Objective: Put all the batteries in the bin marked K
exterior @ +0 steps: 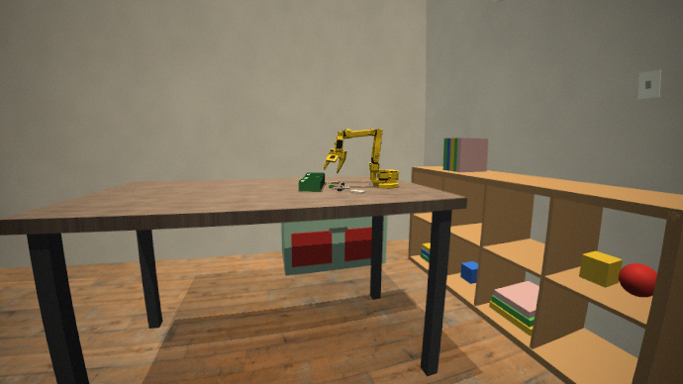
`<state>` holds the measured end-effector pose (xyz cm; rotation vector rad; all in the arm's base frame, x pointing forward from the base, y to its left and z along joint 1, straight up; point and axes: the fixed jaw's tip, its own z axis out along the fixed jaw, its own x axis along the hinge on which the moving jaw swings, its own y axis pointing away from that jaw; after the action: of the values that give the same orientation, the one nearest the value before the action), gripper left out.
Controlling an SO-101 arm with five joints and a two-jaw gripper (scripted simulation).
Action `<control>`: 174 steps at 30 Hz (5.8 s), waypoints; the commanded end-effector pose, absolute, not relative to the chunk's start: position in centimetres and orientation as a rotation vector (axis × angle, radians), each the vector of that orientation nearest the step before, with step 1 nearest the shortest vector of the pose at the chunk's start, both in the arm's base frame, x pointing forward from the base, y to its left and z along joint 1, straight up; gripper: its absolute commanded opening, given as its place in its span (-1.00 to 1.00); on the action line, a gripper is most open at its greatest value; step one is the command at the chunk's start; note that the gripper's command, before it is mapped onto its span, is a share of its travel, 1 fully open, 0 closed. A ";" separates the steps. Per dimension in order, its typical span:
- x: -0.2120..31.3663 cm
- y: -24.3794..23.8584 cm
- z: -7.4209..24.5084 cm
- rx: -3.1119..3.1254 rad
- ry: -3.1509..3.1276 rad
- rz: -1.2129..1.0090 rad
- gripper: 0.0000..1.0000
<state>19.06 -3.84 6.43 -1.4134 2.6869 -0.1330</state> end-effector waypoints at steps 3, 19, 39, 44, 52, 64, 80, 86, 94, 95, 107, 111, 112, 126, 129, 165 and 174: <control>18.0 -4.2 7.0 -1.580 2.600 -0.145 -0.42; 16.2 -4.3 6.5 -1.803 2.521 -0.078 -0.56; 15.2 -4.4 6.3 -1.828 2.532 -0.036 -0.57; 15.2 -4.4 6.3 -1.828 2.532 -0.036 -0.57; 15.3 -4.4 6.2 -1.828 2.532 -0.036 -0.57; 15.4 -4.5 5.0 -1.828 2.532 -0.036 -0.57; 15.5 -4.5 2.3 -1.828 2.532 -0.036 -0.57; 15.4 -4.5 1.5 -1.828 2.532 -0.036 -0.57; 15.4 -4.5 1.3 -1.828 2.532 -0.036 -0.57; 15.4 -4.5 1.3 -1.828 2.532 -0.036 -0.57; 15.3 -4.4 0.8 -1.835 2.542 -0.013 -0.57; 15.3 -4.4 0.8 -1.835 2.542 -0.013 -0.57; 15.3 -4.4 0.8 -1.835 2.542 -0.013 -0.57; 15.3 -4.4 0.8 -1.835 2.542 -0.013 -0.62; 15.3 -4.4 0.8 -1.835 2.542 -0.013 -0.66; 15.3 -4.4 0.8 -1.835 2.542 -0.013 -1.00; 15.3 -4.4 0.8 -1.835 2.542 -0.013 -1.00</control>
<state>15.09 -4.24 0.72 -1.8424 2.5494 0.0041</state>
